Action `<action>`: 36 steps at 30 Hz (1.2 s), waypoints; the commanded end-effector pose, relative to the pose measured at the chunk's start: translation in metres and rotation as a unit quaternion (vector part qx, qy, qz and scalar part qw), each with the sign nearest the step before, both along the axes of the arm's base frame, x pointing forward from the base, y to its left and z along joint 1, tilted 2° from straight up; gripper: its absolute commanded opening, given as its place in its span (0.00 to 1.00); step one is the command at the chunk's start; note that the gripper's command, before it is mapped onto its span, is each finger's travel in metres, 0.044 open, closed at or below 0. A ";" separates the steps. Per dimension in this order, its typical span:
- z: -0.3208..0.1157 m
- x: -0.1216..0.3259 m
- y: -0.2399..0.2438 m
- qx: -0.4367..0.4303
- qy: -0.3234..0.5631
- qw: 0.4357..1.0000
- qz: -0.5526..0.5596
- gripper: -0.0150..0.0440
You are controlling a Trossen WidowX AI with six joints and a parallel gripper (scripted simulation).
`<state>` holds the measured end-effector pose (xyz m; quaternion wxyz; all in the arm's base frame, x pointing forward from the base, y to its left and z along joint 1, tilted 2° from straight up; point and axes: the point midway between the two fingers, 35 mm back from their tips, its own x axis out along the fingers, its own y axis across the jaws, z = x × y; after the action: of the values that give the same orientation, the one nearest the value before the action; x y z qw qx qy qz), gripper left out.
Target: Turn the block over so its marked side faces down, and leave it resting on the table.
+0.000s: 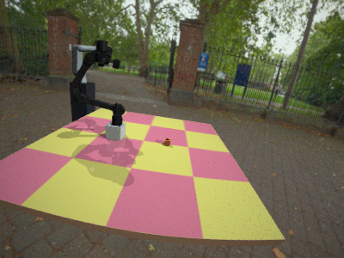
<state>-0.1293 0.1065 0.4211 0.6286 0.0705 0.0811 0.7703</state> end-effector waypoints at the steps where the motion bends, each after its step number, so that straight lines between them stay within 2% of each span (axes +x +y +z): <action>1: 0.001 0.003 0.001 -0.001 0.003 1.000 -0.003 0.98; 3: 0.006 0.025 0.009 -0.009 0.023 0.999 -0.030 1.00; 8: 0.014 0.113 0.035 -0.048 0.095 0.986 -0.128 1.00; 15: -0.005 0.232 0.052 -0.105 0.148 0.951 -0.250 1.00; 20: -0.023 0.282 0.052 -0.138 0.172 0.928 -0.301 1.00; 28: -0.097 0.393 0.027 -0.237 0.274 0.831 -0.423 1.00; 36: -0.197 0.471 -0.020 -0.363 0.337 0.713 -0.496 1.00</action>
<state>0.3201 0.1059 0.2622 0.8396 0.1390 0.4694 0.2353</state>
